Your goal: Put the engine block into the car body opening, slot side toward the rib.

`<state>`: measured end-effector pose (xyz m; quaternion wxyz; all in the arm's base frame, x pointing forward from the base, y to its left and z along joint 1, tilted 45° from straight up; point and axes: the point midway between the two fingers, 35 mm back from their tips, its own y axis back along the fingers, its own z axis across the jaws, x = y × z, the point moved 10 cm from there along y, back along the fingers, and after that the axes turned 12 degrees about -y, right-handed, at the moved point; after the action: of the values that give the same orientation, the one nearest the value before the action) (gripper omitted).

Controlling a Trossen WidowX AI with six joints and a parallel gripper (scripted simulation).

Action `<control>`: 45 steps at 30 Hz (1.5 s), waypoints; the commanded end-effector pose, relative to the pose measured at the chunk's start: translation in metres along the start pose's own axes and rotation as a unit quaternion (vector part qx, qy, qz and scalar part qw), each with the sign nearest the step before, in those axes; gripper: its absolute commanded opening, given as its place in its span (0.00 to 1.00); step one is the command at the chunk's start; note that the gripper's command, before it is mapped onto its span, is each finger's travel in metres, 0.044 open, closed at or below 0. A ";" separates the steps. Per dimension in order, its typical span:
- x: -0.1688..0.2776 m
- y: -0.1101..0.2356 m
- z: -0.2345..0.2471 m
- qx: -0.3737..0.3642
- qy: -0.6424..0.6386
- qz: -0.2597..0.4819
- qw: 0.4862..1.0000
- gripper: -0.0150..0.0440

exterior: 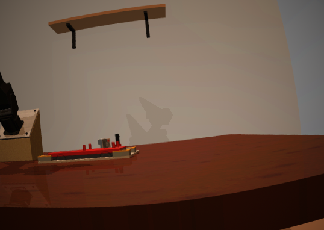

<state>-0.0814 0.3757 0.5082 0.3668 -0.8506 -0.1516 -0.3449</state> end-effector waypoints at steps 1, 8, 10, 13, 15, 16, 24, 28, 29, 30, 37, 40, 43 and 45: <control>0.000 0.000 0.000 0.000 0.000 0.000 1.000 0.98; 0.007 0.010 0.028 -0.059 -0.031 0.012 0.998 1.00; 0.007 0.012 0.037 -0.075 -0.049 0.015 0.996 1.00; 0.006 0.015 0.049 -0.100 -0.085 0.017 0.991 1.00; 0.005 0.017 0.058 -0.119 -0.113 0.020 0.986 1.00; 0.004 0.018 0.063 -0.128 -0.127 0.022 0.983 1.00; 0.000 0.030 0.101 -0.202 -0.236 0.046 0.949 1.00; -0.003 0.038 0.119 -0.237 -0.288 0.064 0.926 1.00; -0.003 0.040 0.123 -0.245 -0.300 0.069 0.919 1.00; -0.004 0.042 0.128 -0.253 -0.313 0.074 0.912 1.00; -0.006 0.059 0.159 -0.309 -0.392 0.119 0.858 1.00; -0.007 0.068 0.172 -0.331 -0.422 0.141 0.832 1.00; -0.008 0.077 0.185 -0.351 -0.451 0.165 0.804 1.00; -0.009 0.083 0.193 -0.364 -0.469 0.182 0.784 1.00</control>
<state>0.0376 0.4565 0.3770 -0.0071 -0.9937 -0.0314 0.1076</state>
